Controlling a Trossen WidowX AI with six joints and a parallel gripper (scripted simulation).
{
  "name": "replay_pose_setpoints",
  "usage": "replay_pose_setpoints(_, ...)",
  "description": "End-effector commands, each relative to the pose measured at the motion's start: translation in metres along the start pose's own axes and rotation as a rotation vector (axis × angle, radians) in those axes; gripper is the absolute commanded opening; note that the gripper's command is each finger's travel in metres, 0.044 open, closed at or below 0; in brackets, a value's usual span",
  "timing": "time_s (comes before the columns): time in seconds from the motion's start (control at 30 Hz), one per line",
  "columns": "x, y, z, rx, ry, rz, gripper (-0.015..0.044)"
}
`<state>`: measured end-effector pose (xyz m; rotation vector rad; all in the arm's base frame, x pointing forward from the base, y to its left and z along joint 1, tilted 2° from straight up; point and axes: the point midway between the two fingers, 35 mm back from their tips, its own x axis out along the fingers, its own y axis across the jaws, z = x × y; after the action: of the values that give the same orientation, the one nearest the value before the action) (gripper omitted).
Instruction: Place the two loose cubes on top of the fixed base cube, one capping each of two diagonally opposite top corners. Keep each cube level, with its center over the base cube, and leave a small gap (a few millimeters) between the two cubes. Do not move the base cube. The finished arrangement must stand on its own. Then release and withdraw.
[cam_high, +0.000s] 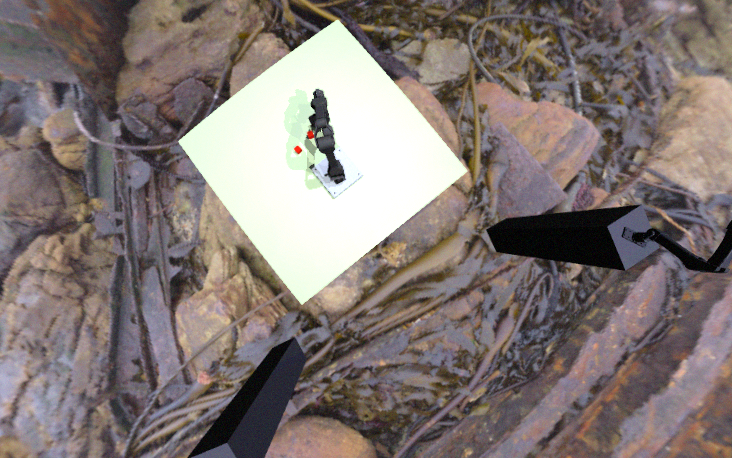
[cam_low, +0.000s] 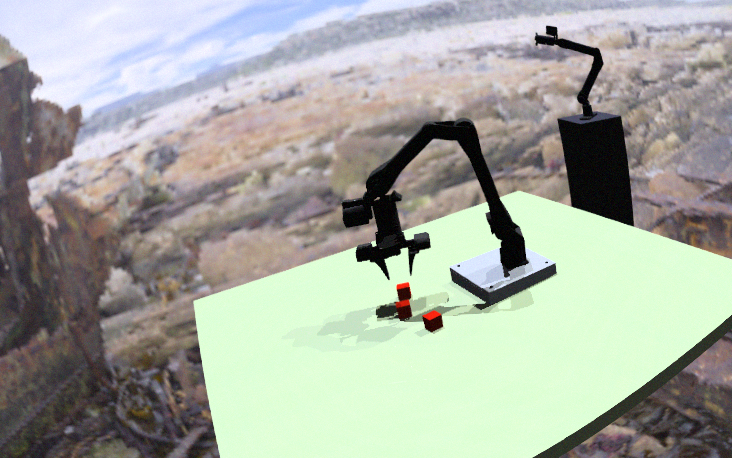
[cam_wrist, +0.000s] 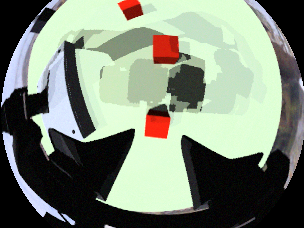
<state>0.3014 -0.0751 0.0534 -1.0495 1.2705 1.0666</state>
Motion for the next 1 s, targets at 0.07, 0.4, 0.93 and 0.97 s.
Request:
replay_pose_setpoints(0.07,0.009,0.001,-0.001,-0.002,0.005,0.013,0.0265)
replay_pose_setpoints(0.4,0.025,0.001,-0.001,-0.002,0.005,0.013,0.0265)
replay_pose_setpoints(0.93,0.041,0.002,-0.001,-0.002,0.005,0.013,0.0134)
replay_pose_setpoints(0.97,0.041,0.002,-0.001,-0.002,0.005,0.013,0.0107)
